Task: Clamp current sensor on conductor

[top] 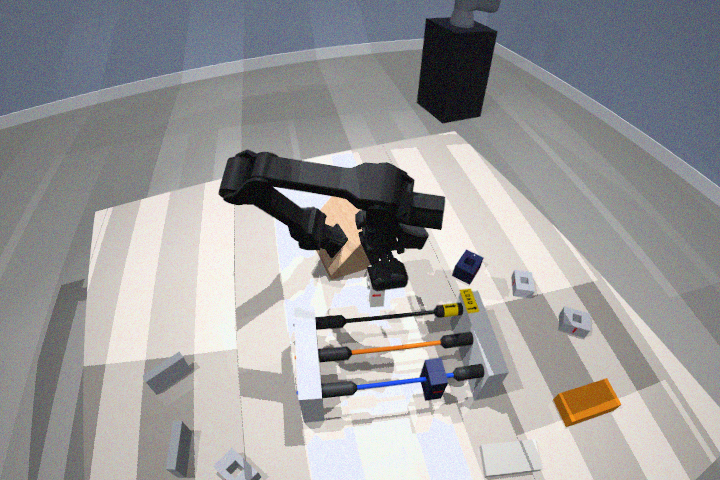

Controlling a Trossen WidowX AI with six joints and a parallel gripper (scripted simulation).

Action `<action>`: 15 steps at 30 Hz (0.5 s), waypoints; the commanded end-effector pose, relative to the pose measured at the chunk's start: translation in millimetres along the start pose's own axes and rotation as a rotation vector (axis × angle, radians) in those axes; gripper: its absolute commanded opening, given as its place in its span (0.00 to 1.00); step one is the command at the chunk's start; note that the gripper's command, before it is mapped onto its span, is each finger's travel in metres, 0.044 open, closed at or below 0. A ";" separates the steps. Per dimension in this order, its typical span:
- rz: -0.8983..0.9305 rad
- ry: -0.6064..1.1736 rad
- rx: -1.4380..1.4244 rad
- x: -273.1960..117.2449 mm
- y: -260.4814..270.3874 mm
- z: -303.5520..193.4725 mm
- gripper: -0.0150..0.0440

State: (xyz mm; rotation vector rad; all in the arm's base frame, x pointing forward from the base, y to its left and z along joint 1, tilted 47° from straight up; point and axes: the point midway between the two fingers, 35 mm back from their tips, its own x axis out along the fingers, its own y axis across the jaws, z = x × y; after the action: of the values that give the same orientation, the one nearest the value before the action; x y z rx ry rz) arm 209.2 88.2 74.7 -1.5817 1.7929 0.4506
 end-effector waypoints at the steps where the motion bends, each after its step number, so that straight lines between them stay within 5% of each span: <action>1: 0.003 0.000 0.010 -7.1 0.1 -0.9 0.25; 15: -0.031 -0.003 0.425 -9.5 0.1 -1.1 0.25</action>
State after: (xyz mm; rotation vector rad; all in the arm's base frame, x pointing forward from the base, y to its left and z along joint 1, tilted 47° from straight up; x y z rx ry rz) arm 208.8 93.6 80.8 -1.3689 1.7477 0.1410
